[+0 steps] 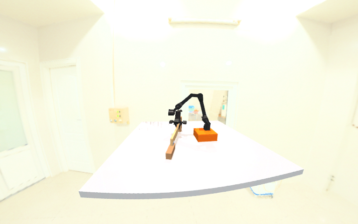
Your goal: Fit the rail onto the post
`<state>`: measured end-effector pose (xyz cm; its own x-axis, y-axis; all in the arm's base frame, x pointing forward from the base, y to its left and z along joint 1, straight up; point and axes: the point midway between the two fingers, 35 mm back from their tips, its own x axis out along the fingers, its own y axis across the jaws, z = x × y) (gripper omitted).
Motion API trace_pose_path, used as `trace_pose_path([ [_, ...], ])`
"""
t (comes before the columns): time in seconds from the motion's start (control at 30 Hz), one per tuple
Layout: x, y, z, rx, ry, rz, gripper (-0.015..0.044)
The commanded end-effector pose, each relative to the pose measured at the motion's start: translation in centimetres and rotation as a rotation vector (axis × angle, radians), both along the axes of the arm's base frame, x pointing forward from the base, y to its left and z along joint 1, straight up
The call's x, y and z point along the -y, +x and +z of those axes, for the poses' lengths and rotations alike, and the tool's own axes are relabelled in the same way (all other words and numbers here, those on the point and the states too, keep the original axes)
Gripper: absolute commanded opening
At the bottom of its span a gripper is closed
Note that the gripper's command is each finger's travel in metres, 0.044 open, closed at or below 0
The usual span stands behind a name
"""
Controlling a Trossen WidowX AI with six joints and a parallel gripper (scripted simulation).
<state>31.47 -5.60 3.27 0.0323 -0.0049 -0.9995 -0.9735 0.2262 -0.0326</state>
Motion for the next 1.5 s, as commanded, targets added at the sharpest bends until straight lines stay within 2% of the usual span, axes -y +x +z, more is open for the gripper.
trace_pose_path([
  [0.0,-0.02,-0.07,0.17,0.0,-0.001,-0.003,0.0],
  [1.47,0.27,-0.08,0.51,0.0,-0.001,-0.003,0.0],
])
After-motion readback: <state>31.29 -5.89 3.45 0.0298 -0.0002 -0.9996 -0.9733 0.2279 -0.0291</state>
